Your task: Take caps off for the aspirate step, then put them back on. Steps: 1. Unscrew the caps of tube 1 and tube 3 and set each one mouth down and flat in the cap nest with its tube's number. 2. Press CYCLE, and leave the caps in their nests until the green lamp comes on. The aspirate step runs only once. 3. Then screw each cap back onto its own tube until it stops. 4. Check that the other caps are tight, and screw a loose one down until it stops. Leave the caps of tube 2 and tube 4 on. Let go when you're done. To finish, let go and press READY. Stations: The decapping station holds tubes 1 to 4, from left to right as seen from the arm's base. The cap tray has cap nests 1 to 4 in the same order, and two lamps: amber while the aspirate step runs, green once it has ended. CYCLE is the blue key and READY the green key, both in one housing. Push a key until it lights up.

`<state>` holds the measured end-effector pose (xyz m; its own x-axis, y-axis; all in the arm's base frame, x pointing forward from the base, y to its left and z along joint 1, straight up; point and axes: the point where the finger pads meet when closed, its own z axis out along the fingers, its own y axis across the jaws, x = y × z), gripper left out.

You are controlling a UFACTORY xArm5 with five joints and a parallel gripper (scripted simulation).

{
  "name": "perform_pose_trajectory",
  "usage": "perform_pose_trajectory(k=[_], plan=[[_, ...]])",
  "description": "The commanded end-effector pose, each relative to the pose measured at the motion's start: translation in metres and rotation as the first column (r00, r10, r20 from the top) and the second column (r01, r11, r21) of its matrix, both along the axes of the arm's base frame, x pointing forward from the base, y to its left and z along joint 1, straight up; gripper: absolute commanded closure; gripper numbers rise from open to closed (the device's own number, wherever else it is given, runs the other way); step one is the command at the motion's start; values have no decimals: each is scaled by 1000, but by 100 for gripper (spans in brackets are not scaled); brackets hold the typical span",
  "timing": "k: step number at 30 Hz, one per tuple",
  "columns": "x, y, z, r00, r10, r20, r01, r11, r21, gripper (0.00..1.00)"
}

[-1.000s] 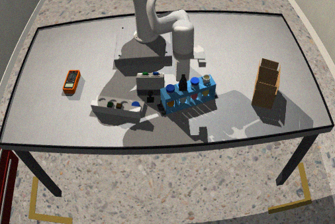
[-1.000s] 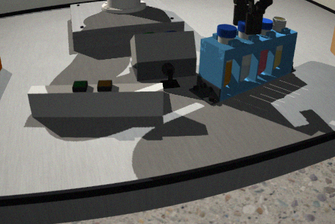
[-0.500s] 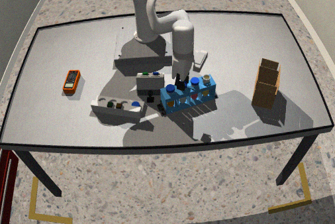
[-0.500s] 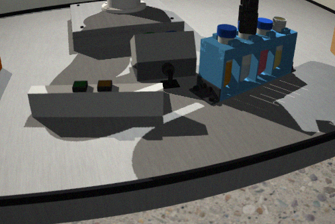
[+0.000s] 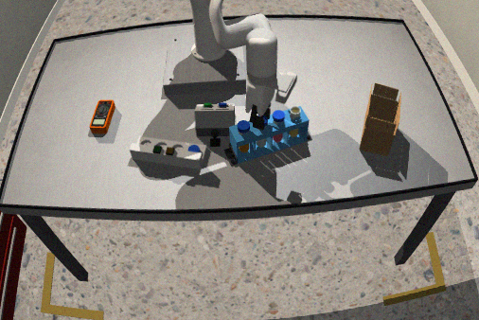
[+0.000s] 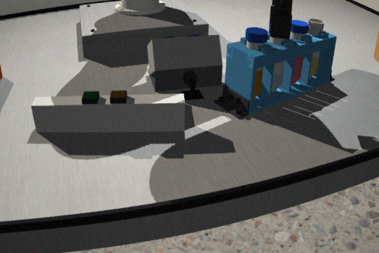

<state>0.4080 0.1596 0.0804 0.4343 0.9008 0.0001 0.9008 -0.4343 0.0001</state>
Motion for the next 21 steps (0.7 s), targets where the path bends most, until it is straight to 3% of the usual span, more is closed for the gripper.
perform_pose_trajectory(k=[1,6,8,21], plan=[[1,1,2,990,144,4,-144,990,1,100],[1,1,2,924,382,4,-382,924,0,100],[1,1,2,924,382,4,-382,924,0,100],[1,1,2,572,820,4,-820,572,-3,100]])
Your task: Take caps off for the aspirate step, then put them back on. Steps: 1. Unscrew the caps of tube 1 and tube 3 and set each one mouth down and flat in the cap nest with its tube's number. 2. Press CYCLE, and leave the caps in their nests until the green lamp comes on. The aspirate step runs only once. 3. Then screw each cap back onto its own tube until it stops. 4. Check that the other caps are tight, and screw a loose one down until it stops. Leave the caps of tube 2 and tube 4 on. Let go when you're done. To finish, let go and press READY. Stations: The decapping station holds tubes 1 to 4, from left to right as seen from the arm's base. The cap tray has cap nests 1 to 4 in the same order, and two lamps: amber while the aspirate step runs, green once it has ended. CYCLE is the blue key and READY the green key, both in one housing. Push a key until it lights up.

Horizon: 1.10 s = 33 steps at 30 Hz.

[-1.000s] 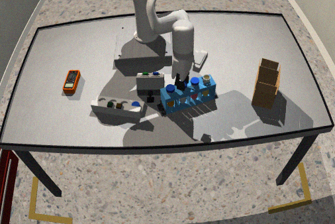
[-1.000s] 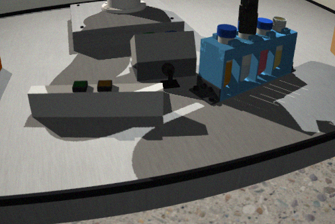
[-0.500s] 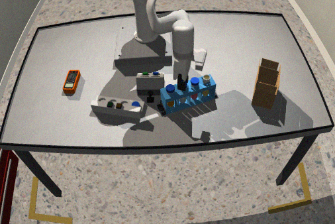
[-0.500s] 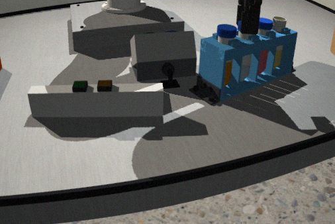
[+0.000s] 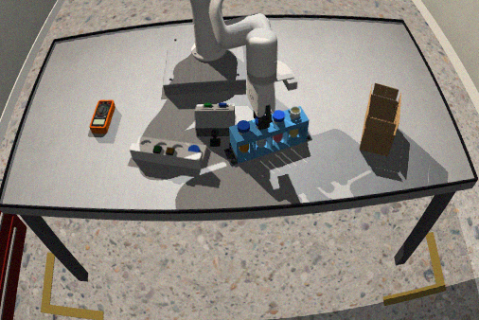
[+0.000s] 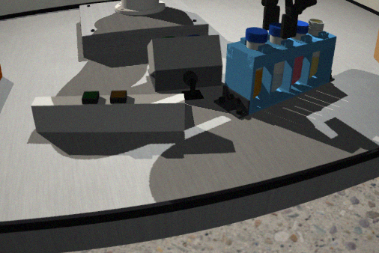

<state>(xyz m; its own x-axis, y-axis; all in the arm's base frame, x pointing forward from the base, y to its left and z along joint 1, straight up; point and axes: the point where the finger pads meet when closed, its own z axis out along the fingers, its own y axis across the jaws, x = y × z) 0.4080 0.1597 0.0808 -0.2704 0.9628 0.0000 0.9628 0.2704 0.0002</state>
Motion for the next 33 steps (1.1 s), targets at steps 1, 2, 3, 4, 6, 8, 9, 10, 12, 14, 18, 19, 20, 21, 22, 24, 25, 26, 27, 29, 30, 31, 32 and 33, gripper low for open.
perform_pose_trajectory(k=[1,2,3,4,6,8,9,10,12,14,18,19,20,21,22,24,25,26,27,29,30,31,32,33], plan=[[1,1,2,961,276,4,-276,961,0,100],[1,1,2,949,315,4,-315,949,0,100],[1,1,2,949,315,4,-315,949,0,100],[1,1,2,949,315,4,-315,949,0,100],[1,1,2,904,427,4,-427,904,0,100],[1,1,2,857,515,4,-515,857,-1,100],[1,1,2,837,546,4,-546,837,-1,100],[1,1,2,816,578,4,-578,816,-1,100],[1,1,2,767,641,4,-641,767,-1,100],[1,1,2,712,702,4,-702,712,-2,100],[1,1,2,665,746,4,-746,665,-2,100],[1,1,2,665,746,4,-746,665,-2,100],[1,1,2,665,746,4,-746,665,-2,100],[1,1,2,665,746,4,-746,665,-2,100],[1,1,2,665,746,4,-746,665,-2,100],[1,0,2,665,746,4,-746,665,-2,100],[1,0,2,665,746,4,-746,665,-2,54],[1,1,2,666,746,4,-746,666,-2,54],[1,1,2,665,746,4,-746,666,-2,54],[1,1,2,665,746,4,-746,665,-2,54],[1,1,2,665,746,4,-746,665,-2,54],[1,1,2,665,746,4,-746,665,-2,54],[1,1,2,665,746,4,-746,665,-2,54],[1,1,2,665,746,4,-746,665,-2,54]])
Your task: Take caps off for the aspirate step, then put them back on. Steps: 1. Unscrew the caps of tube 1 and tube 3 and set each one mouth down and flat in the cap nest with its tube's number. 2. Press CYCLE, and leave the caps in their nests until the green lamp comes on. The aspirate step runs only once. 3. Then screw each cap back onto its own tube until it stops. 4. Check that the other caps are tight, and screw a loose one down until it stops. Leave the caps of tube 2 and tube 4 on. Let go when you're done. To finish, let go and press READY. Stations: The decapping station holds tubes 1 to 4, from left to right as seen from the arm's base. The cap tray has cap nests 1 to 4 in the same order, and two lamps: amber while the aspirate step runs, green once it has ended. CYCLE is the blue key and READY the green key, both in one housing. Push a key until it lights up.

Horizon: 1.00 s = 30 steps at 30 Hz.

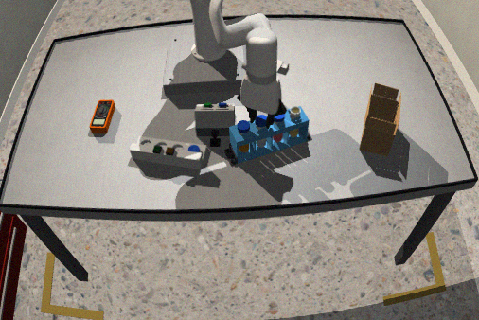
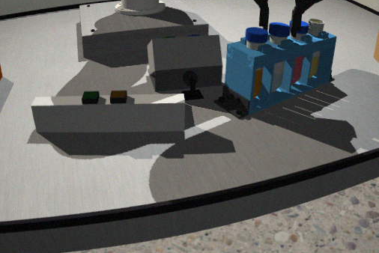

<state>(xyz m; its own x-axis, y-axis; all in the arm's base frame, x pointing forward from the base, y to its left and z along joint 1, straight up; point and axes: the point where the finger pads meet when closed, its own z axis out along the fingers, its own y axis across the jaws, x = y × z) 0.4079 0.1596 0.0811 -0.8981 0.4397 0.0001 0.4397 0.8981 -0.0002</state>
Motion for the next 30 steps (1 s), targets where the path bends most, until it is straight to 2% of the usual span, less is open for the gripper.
perform_pose_trajectory(k=[1,2,3,5,6,8,13,20,22,23,24,30], plan=[[2,1,2,1000,1,4,-1,1000,2,54],[1,1,2,1000,0,4,0,1000,2,54],[2,1,2,997,-82,4,82,997,2,54],[2,1,2,997,-82,4,82,997,2,54],[2,1,2,986,-165,4,165,986,2,54],[2,1,2,946,-323,4,323,947,3,54],[2,1,2,876,-482,3,482,876,4,54],[2,1,2,705,-709,2,709,705,4,54],[2,1,2,705,-709,2,709,705,4,54],[2,1,2,627,-779,2,779,627,4,54],[2,1,2,586,-810,1,810,586,4,54],[2,1,2,385,-923,0,923,385,5,54]])
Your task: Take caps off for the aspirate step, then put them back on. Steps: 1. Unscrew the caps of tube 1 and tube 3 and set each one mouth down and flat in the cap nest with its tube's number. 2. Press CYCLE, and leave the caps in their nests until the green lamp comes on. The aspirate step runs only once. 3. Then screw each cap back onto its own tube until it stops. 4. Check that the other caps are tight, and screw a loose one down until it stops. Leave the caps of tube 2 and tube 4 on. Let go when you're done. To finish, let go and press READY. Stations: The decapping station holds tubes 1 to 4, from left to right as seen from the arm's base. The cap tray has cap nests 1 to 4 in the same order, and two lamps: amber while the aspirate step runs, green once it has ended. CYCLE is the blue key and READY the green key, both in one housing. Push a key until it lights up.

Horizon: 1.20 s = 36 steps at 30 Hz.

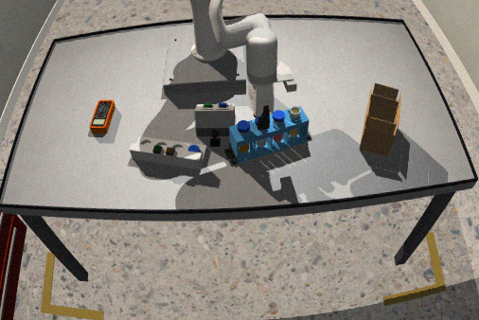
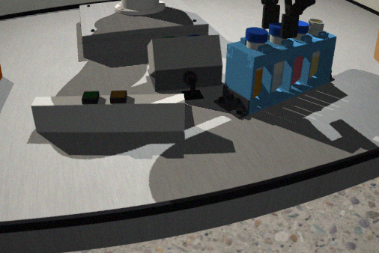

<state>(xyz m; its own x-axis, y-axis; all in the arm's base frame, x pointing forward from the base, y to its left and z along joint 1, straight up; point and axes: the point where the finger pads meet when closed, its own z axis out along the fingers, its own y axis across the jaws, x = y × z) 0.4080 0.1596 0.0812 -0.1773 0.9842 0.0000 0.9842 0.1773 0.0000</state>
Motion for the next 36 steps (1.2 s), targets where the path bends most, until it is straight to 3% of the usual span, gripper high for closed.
perform_pose_trajectory(k=[1,7,9,10,18,19,33,36], plan=[[1,1,2,961,-276,4,276,961,3,54],[1,1,2,866,-500,3,500,866,4,54],[1,1,2,866,-500,3,500,866,4,54],[1,1,2,809,-587,2,587,809,4,54],[1,1,2,806,-591,2,591,807,4,54],[1,1,2,806,-591,2,591,807,4,100],[1,1,2,807,-591,3,591,807,4,100],[1,1,2,886,-464,3,464,886,3,100]])
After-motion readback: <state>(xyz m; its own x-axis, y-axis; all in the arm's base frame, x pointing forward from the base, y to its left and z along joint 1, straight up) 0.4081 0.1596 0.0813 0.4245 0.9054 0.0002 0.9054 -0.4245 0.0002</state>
